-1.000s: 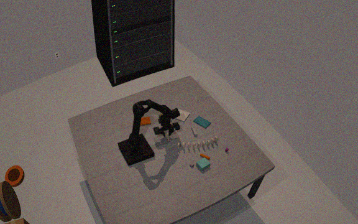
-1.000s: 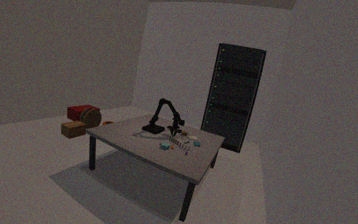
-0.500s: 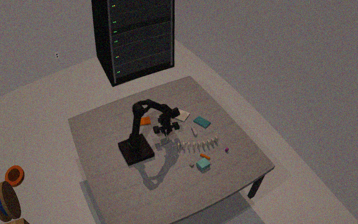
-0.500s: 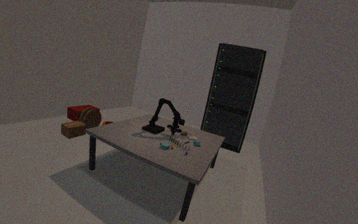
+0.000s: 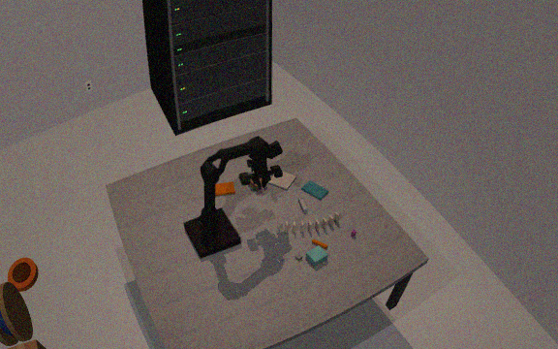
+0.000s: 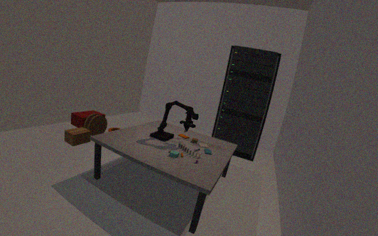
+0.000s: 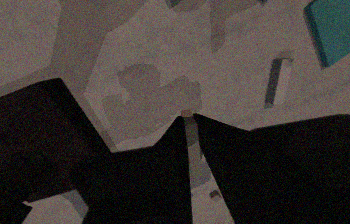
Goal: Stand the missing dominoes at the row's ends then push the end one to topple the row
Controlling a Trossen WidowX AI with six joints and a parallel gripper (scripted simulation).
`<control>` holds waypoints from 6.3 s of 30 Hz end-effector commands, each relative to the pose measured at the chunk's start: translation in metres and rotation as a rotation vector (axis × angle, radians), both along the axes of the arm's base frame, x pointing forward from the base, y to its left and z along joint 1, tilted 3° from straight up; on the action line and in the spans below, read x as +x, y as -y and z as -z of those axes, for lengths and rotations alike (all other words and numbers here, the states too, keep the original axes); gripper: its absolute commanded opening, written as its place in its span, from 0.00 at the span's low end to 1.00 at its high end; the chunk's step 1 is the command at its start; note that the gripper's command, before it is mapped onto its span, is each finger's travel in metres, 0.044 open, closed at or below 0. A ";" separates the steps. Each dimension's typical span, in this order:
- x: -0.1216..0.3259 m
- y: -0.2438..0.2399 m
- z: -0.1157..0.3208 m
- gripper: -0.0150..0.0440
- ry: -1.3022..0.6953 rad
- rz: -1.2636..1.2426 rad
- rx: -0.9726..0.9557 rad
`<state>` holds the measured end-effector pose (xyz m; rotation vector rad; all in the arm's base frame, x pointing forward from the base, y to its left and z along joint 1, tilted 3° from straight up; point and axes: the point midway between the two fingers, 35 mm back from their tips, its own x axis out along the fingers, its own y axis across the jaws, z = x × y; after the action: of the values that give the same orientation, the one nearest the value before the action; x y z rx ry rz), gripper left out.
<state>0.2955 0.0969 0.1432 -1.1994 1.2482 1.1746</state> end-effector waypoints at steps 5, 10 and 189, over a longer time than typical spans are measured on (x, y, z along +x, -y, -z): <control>-0.007 -0.018 -0.007 0.29 -0.002 0.241 0.000; -0.008 -0.022 -0.007 0.29 -0.001 0.288 0.000; -0.019 0.010 0.110 1.00 0.277 0.238 1.532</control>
<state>0.2753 0.0863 0.0135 -0.0140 0.0484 1.2466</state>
